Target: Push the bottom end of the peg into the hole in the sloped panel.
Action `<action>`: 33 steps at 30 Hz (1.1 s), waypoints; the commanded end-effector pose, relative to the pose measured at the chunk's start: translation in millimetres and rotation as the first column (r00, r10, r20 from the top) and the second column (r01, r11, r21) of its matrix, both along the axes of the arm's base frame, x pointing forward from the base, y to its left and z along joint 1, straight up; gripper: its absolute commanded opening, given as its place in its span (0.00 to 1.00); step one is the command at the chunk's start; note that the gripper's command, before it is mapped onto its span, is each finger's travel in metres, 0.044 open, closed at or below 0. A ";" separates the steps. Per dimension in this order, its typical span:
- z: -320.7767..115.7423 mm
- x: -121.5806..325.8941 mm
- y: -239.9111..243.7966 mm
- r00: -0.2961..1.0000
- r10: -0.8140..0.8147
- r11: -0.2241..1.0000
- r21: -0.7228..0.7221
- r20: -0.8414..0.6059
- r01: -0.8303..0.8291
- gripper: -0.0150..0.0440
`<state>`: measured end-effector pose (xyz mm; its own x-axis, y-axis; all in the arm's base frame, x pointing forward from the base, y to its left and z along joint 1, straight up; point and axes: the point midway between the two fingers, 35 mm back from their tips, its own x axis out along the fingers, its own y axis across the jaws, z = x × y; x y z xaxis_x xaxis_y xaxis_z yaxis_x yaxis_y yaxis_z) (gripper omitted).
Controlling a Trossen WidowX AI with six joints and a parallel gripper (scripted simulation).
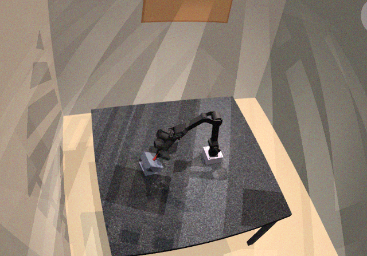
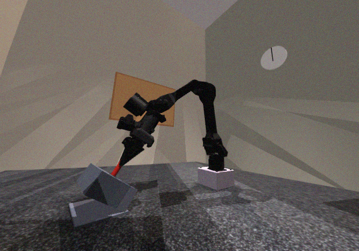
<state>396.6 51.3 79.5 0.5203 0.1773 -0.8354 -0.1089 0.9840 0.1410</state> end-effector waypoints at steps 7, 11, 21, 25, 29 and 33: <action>-4.8 4.5 0.8 1.000 -0.004 1.000 0.000 0.004 0.004 0.25; -7.1 6.0 1.3 1.000 -0.004 1.000 0.000 0.004 0.004 0.25; -11.5 8.9 2.2 1.000 -0.004 1.000 0.000 0.004 0.004 0.25; -12.3 9.4 2.4 1.000 -0.004 1.000 0.000 0.004 0.004 0.25; -12.7 9.7 2.4 1.000 -0.004 1.000 0.000 0.004 0.004 0.25; -13.0 8.5 2.5 1.000 0.000 1.000 0.000 0.000 0.000 0.25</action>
